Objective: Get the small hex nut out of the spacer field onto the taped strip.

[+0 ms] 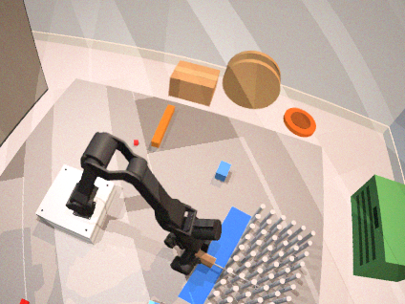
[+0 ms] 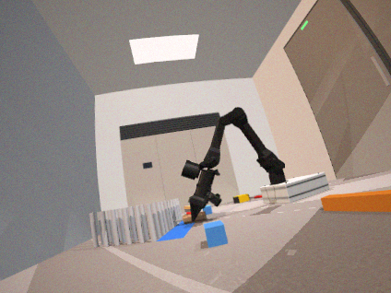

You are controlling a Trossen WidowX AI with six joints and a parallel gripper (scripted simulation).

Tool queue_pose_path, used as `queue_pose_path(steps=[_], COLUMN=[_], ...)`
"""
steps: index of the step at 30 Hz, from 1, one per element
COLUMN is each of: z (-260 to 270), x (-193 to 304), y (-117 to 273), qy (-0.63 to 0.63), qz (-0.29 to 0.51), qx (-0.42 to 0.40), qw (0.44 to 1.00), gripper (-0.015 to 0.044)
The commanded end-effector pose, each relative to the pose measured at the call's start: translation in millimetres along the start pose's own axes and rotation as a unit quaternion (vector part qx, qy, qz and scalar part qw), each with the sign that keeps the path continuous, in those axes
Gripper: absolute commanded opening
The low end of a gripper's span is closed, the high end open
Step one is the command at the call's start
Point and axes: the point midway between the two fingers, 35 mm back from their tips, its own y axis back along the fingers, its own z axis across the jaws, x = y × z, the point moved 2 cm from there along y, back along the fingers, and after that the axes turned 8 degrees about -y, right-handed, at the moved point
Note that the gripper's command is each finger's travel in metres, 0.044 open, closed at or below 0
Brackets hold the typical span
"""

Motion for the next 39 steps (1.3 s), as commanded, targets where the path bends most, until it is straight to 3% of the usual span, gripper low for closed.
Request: queue_pose_path(steps=[1,39], z=[0,4], x=[-2,-22], y=[1,11], qy=[-0.001,-0.003], qz=[0.002,0.001], qx=[0.0,-0.001], qw=[1.0,1.0], gripper=[0.0,0.0])
